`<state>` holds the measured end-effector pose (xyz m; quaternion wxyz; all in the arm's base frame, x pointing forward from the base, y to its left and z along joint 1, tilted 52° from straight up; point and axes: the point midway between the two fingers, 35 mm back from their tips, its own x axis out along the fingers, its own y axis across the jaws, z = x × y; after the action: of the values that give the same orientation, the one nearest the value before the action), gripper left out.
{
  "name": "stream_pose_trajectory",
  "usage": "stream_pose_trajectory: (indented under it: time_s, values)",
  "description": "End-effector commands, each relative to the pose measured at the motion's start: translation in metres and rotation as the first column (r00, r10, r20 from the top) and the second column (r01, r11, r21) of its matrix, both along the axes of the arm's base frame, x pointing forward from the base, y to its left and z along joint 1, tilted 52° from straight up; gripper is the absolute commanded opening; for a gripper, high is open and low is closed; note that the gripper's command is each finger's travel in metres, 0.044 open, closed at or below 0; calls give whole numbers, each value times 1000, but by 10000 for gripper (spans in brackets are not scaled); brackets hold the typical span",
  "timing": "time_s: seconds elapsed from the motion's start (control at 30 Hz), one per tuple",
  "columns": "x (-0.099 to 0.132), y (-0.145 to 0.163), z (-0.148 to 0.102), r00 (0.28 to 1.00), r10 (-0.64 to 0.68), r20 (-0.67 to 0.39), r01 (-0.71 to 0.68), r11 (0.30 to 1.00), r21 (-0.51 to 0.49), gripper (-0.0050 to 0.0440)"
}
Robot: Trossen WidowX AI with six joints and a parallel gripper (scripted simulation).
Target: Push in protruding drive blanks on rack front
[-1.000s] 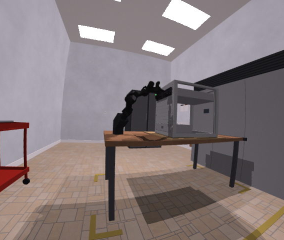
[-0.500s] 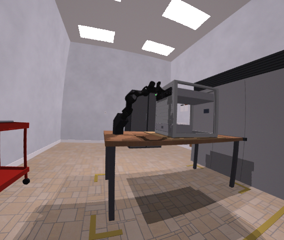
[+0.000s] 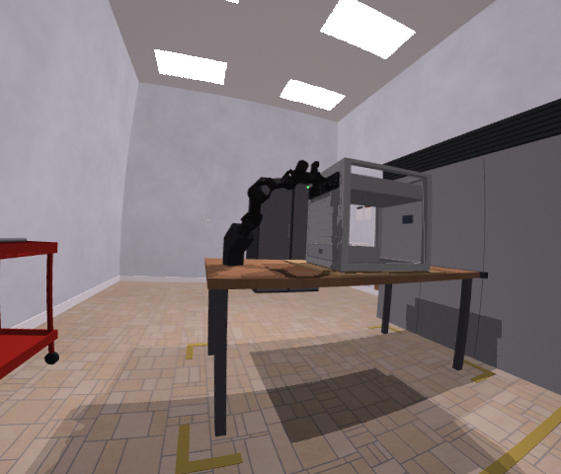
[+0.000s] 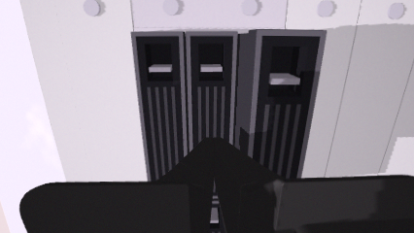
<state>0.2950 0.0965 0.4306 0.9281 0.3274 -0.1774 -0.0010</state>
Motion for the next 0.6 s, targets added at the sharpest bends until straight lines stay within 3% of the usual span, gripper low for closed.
stream_pose_trajectory:
  time_s: [0.0, 0.57]
  values:
    - [2, 1, 3, 1000, 4, 4, -4, 1000, 2, -50]
    - [11, 0, 7, 1000, 4, 4, -4, 1000, 2, -50]
